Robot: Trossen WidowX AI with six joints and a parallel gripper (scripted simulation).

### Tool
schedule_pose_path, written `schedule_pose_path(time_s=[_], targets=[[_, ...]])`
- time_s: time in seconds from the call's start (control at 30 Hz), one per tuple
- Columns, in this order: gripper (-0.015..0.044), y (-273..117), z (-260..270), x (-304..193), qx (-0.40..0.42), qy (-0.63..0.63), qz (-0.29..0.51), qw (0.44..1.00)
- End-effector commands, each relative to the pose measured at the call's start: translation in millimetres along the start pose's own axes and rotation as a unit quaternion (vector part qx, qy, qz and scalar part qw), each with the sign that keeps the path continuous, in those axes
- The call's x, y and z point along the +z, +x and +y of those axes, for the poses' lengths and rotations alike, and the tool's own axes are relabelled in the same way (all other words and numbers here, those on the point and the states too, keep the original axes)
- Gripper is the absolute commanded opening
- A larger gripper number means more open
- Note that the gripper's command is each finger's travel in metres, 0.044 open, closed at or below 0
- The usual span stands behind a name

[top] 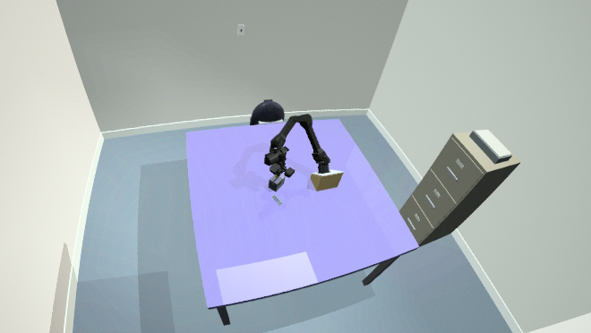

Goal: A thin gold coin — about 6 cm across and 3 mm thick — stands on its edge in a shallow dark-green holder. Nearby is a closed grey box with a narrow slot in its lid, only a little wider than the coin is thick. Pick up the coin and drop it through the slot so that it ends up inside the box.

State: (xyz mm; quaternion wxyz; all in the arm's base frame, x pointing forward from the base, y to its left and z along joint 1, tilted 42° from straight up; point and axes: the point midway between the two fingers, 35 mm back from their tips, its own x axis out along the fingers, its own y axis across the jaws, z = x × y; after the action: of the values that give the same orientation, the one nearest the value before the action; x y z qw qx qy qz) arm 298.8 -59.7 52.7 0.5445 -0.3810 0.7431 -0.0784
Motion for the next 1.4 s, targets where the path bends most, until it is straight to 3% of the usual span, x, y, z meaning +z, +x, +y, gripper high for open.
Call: schedule_pose_path(time_s=[0.0,0.17,0.37,0.67,1.03,1.13,1.37], targets=[[0.0,3,1,-1,-0.002,-0.004,0.003,1.0],[0.0,5,1,-1,-0.003,-0.004,0.003,1.0],[0.0158,2,0,0,0.0,-0.001,0.0,1.0],[0.0161,2,0,0,0.0,-0.001,0.0,1.0],[0.044,-25,1,-1,0.0,-0.002,0.001,1.0],[0.044,-55,3,-4,-0.002,-0.005,0.005,1.0],[0.044,-57,3,-4,-0.002,-0.005,0.006,1.0]])
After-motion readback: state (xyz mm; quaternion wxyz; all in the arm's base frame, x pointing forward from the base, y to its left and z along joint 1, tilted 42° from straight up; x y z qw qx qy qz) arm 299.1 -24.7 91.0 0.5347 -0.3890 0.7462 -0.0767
